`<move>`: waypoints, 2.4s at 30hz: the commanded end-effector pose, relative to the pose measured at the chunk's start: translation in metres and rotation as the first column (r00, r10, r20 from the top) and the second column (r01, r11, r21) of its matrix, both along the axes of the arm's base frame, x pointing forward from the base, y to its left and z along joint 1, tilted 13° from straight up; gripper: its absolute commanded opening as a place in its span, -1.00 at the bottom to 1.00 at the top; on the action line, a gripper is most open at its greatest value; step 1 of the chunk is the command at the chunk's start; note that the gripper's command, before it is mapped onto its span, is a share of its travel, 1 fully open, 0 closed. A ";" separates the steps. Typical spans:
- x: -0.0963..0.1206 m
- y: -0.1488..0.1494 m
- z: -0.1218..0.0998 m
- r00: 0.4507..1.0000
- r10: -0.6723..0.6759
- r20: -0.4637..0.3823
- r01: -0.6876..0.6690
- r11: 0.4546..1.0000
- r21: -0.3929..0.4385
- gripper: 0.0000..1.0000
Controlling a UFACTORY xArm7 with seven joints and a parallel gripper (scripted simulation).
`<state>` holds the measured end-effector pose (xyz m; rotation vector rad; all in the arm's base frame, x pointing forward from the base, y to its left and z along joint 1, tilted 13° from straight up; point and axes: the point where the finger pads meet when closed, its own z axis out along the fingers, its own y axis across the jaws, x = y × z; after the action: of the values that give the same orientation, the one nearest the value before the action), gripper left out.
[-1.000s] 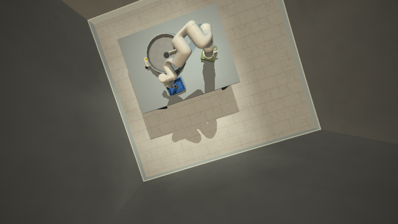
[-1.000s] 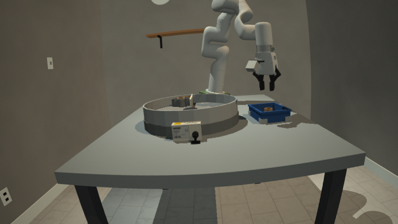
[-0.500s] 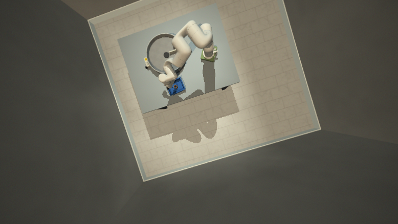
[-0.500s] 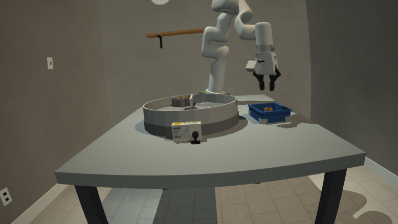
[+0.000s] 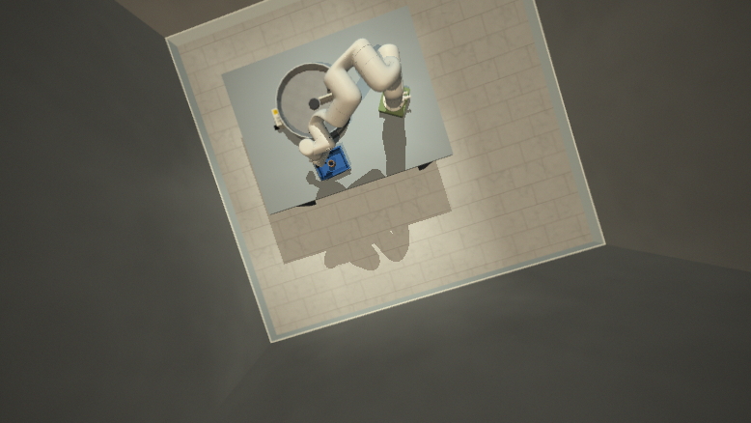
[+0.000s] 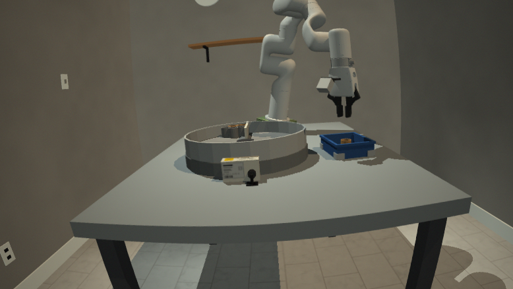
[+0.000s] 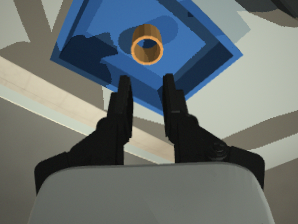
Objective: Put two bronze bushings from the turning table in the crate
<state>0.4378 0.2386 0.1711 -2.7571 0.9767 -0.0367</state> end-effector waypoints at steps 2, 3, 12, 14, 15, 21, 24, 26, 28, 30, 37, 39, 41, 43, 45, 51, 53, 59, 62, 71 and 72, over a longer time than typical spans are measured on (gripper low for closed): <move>0.001 0.000 0.002 1.000 0.000 0.004 0.000 1.000 0.001 -0.80; 0.001 0.000 0.002 1.000 0.000 0.004 0.000 1.000 0.001 -0.80; -0.002 -0.014 -0.001 1.000 0.025 -0.012 -0.025 1.000 0.002 -0.80; -0.003 -0.020 -0.003 0.999 0.038 -0.020 -0.038 0.999 0.003 -0.80; -0.004 -0.024 -0.004 0.999 0.045 -0.024 -0.045 0.999 0.004 -0.80; -0.009 -0.041 -0.007 0.996 0.080 -0.044 -0.079 0.997 0.013 -0.80; -0.013 -0.060 -0.012 0.991 0.116 -0.065 -0.115 0.993 0.018 -0.80; -0.017 -0.074 -0.015 0.986 0.144 -0.081 -0.143 0.989 0.024 -0.80; -0.021 -0.090 -0.018 0.980 0.175 -0.097 -0.172 0.985 0.034 -0.80; -0.025 -0.107 -0.022 0.971 0.208 -0.116 -0.205 0.978 0.040 -0.80; -0.036 -0.149 -0.030 0.944 0.288 -0.159 -0.281 0.958 0.063 -0.80; -0.042 -0.172 -0.035 0.926 0.331 -0.182 -0.323 0.943 0.077 -0.80; -0.045 -0.183 -0.038 0.916 0.352 -0.193 -0.342 0.936 0.085 -0.80; -0.049 -0.200 -0.041 0.900 0.383 -0.209 -0.371 0.924 0.095 -0.80; -0.053 -0.217 -0.045 0.882 0.413 -0.224 -0.399 0.910 0.107 -0.80; -0.066 -0.266 -0.056 0.824 0.499 -0.267 -0.478 0.866 0.144 -0.80; -0.066 -0.266 -0.056 0.824 0.499 -0.267 -0.478 0.866 0.144 -0.80; -0.080 -0.324 -0.068 0.743 0.593 -0.311 -0.562 0.805 0.192 -0.80; -0.087 -0.351 -0.074 0.701 0.633 -0.329 -0.597 0.773 0.215 -0.80; -0.102 -0.410 -0.087 0.599 0.714 -0.363 -0.665 0.696 0.271 -0.80; -0.104 -0.418 -0.088 0.586 0.723 -0.366 -0.673 0.686 0.277 -0.80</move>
<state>0.3350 -0.1585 0.0865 -2.8897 -0.0741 0.7555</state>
